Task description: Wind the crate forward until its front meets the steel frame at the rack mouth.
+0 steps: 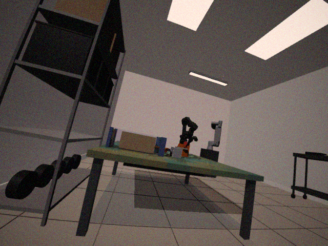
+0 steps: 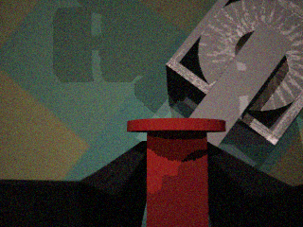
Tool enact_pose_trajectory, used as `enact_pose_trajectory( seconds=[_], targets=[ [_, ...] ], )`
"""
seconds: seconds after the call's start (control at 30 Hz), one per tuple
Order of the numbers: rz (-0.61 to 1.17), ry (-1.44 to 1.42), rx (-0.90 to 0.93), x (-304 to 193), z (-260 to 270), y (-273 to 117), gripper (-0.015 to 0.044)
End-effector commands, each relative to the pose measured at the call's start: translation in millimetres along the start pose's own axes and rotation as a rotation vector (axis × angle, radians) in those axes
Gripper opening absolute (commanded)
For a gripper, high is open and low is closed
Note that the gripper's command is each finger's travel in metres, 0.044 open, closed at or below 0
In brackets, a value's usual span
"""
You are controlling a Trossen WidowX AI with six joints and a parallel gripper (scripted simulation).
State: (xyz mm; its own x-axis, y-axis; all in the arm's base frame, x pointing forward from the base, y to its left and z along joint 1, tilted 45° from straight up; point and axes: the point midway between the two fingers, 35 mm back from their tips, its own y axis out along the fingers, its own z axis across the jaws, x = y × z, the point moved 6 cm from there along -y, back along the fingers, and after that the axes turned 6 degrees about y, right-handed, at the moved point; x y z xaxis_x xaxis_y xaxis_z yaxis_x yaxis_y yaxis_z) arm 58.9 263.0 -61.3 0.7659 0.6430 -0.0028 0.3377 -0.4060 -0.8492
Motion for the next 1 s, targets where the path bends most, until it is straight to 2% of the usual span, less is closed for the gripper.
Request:
enact_pose_trajectory(
  seconds=[0.0, 0.97],
  targets=[
    [0.016, -0.013, -0.024, -8, -14, 0, 0.0000],
    [0.017, -0.013, -0.027, -12, -55, -5, 0.0000]
  ],
)
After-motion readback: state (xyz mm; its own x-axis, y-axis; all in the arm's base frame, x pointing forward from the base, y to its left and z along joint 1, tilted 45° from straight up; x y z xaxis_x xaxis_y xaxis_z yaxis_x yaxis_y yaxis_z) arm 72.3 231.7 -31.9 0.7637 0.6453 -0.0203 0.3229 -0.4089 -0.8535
